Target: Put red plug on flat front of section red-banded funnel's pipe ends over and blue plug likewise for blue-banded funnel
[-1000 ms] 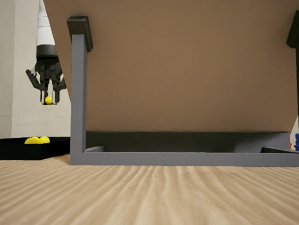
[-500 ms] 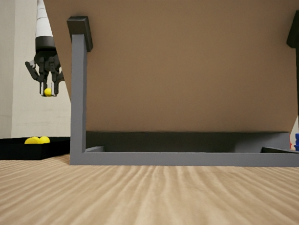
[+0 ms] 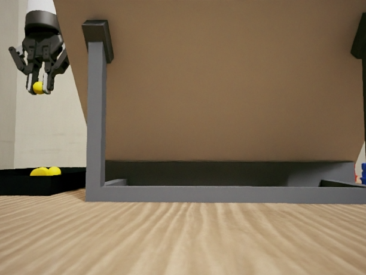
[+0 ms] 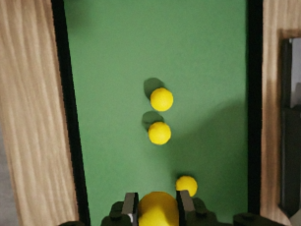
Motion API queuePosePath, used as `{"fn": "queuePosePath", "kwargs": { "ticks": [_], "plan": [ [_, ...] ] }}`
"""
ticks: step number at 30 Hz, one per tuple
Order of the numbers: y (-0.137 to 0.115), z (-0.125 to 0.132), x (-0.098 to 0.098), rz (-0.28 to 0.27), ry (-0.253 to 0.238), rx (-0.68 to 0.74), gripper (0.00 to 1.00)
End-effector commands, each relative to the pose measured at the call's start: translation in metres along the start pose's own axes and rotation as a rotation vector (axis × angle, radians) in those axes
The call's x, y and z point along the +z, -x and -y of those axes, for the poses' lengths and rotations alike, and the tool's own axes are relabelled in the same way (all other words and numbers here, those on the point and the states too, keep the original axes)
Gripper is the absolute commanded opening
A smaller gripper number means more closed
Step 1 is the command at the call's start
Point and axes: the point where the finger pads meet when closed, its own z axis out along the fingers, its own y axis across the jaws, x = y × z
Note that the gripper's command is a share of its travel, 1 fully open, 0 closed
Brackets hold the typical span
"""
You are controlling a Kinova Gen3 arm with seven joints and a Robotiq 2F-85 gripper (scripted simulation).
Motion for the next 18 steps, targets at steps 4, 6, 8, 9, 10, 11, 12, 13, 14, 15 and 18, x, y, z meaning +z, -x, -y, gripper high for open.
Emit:
{"fn": "queuePosePath", "kwargs": {
  "ticks": [4,6,8,9,10,11,12,13,14,15,18],
  "plan": [
    [0.0149,0.0034,-0.003,-0.157,-0.012,-0.014,0.0],
    [0.016,0.0038,-0.0037,-0.189,-0.031,-0.02,0.0],
    [0.016,0.0038,-0.0037,-0.189,-0.031,-0.02,0.0],
    [0.016,0.0038,-0.0037,-0.189,-0.031,-0.02,0.0],
    [0.016,0.0038,-0.0037,-0.189,-0.031,-0.02,0.0],
    [0.016,0.0038,-0.0037,-0.189,-0.031,-0.02,0.0],
    [0.016,0.0038,-0.0037,-0.189,-0.031,-0.02,0.0],
    [0.016,0.0038,-0.0037,-0.189,-0.031,-0.02,0.0],
    [0.016,0.0038,-0.0037,-0.189,-0.031,-0.02,0.0],
    [0.016,0.0038,-0.0037,-0.189,-0.031,-0.02,0.0],
    [0.016,0.0038,-0.0037,-0.189,-0.031,-0.02,0.0]
  ]
}}
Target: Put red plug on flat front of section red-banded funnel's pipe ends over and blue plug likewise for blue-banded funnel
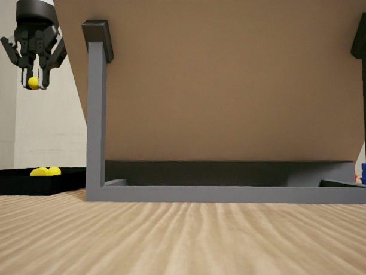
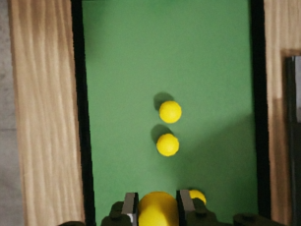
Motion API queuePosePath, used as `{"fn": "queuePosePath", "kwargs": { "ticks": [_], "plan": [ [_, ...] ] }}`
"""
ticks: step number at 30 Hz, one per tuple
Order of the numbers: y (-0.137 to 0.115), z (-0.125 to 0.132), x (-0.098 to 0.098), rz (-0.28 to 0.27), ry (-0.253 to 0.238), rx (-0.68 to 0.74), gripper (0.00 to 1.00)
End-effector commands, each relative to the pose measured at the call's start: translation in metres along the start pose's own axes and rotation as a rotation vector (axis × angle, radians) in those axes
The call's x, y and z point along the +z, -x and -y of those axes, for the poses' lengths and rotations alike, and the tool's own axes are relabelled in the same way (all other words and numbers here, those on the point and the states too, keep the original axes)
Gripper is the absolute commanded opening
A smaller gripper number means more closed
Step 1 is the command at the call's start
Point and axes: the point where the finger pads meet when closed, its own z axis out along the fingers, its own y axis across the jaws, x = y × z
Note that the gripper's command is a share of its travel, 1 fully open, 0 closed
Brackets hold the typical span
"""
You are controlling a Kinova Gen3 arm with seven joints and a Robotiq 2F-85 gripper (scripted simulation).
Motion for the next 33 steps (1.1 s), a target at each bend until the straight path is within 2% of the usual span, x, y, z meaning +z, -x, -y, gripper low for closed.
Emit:
{"fn": "queuePosePath", "kwargs": {
  "ticks": [1,4,5,9,15,21,22,25,29,33],
  "plan": [
    [0.001,0.002,0.0,-0.028,0.007,-0.004,0.0],
    [0.001,0.002,0.0,-0.028,0.007,-0.004,0.0],
    [0.026,-0.047,-0.044,-0.02,0.005,-0.002,0.0],
    [0.03,-0.058,-0.053,-0.02,0.005,-0.002,0.0],
    [0.055,-0.103,-0.094,-0.02,0.005,-0.002,0.0],
    [0.055,-0.103,-0.094,-0.02,0.005,-0.002,0.0],
    [0.077,-0.149,-0.135,-0.006,0.027,-0.009,0.0],
    [0.084,-0.161,-0.146,-0.006,0.027,-0.009,0.0],
    [0.103,-0.197,-0.179,-0.006,0.027,-0.009,0.0],
    [0.103,-0.197,-0.179,-0.006,0.027,-0.009,0.0]
  ]
}}
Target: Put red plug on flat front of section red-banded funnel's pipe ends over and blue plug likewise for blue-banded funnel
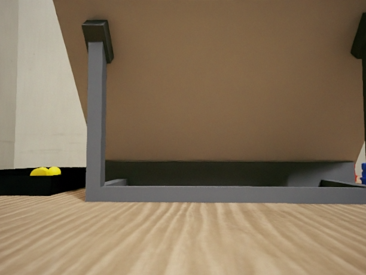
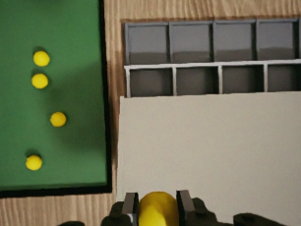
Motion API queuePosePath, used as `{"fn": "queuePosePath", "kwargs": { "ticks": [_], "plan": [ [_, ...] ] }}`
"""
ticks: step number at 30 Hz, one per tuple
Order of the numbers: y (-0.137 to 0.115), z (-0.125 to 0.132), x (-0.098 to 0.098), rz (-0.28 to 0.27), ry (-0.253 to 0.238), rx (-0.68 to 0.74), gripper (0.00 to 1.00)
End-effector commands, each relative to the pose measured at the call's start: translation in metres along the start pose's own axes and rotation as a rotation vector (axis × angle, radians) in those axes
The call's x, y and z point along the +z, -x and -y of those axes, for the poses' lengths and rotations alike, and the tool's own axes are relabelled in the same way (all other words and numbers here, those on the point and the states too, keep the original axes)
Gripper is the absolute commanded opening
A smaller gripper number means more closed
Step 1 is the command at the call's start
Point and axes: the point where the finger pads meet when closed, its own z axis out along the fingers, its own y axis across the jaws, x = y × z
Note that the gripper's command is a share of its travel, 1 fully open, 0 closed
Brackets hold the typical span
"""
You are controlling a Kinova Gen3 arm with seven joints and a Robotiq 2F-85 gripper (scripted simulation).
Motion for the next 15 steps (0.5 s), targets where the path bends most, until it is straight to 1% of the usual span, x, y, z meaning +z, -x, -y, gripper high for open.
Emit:
{"fn": "queuePosePath", "kwargs": {
  "ticks": [1,5,6,8,10,12,15],
  "plan": [
    [0.009,-0.009,-0.009,-0.005,-0.019,0.003,0.0],
    [0.009,-0.009,-0.009,-0.005,-0.019,0.003,0.0],
    [0.078,-0.009,-0.008,-0.003,-0.012,0.006,0.0],
    [0.08,-0.009,-0.008,-0.003,-0.012,0.006,0.0],
    [0.09,-0.01,-0.008,-0.003,-0.012,0.006,0.0],
    [0.107,-0.01,-0.008,-0.003,-0.012,0.006,0.0],
    [0.14,-0.01,-0.008,-0.003,-0.012,0.006,0.0]
  ]
}}
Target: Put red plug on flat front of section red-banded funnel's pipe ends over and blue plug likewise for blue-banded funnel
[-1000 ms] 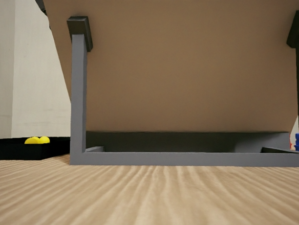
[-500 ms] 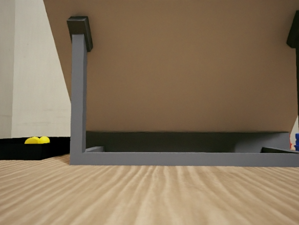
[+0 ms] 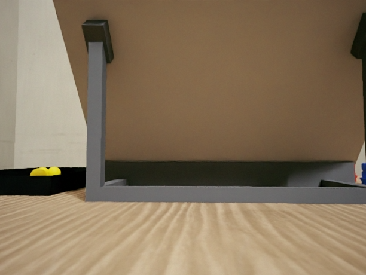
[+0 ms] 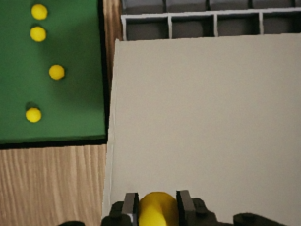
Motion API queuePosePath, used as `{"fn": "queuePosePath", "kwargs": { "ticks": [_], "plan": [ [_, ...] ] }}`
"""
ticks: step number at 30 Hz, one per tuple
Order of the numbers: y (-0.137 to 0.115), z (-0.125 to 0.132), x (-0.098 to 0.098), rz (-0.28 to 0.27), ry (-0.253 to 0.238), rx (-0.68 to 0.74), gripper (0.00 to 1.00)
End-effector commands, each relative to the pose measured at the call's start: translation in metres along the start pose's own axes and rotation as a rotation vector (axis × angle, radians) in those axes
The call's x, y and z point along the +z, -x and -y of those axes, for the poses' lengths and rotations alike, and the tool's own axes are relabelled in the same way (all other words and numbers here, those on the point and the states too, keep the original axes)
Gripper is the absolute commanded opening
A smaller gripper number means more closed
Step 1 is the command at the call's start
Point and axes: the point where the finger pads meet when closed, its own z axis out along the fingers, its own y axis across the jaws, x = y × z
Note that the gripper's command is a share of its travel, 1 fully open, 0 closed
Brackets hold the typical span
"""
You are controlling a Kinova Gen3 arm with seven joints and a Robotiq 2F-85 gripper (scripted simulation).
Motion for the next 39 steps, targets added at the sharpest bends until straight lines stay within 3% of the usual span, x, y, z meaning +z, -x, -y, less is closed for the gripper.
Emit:
{"fn": "queuePosePath", "kwargs": {
  "ticks": [1,7,8,24,25,39],
  "plan": [
    [0.07,-0.005,0.002,-0.013,0.006,-0.005,0.0],
    [0.076,-0.006,0.002,-0.013,0.006,-0.005,0.0],
    [0.1,-0.006,0.002,-0.036,-0.02,-0.001,0.0],
    [0.1,-0.006,0.002,-0.036,-0.02,-0.001,0.0],
    [0.099,-0.006,0.032,-0.035,-0.02,0.001,0.0],
    [0.099,-0.006,0.032,-0.035,-0.02,0.001,0.0]
  ]
}}
